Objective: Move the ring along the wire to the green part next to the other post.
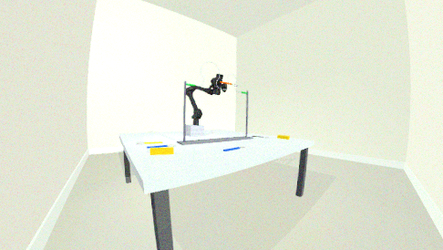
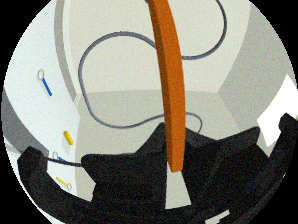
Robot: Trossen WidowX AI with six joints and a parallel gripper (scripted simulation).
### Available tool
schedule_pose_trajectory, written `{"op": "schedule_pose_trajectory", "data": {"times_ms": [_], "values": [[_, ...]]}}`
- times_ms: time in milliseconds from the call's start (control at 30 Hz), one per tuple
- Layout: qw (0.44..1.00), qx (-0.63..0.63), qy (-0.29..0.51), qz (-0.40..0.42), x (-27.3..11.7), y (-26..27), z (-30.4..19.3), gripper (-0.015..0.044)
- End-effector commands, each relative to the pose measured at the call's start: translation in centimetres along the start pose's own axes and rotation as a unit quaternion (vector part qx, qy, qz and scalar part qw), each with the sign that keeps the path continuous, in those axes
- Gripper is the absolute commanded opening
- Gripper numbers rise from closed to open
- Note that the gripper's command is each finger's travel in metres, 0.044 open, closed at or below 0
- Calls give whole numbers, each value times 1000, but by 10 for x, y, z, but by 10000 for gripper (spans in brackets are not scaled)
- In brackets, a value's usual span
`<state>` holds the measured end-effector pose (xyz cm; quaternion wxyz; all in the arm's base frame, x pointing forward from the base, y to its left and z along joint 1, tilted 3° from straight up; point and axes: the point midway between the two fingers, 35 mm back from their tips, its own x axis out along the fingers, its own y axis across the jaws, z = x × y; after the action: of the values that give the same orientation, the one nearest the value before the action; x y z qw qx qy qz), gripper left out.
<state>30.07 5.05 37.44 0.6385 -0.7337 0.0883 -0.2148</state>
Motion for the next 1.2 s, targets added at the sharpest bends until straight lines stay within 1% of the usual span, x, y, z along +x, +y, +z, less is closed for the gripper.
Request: {"op": "schedule_pose_trajectory", "data": {"times_ms": [0, 500, 833, 1033, 1167], "values": [[1000, 21, 4, 17, -2, 13, 0, -150], [987, 135, 20, 82, -11, 52, 6, -150], [962, 233, 33, 138, -23, 83, 19, -150], [941, 298, 9, 159, -23, 103, 31, -150], [937, 309, 6, 163, -23, 106, 33, -150]]}}
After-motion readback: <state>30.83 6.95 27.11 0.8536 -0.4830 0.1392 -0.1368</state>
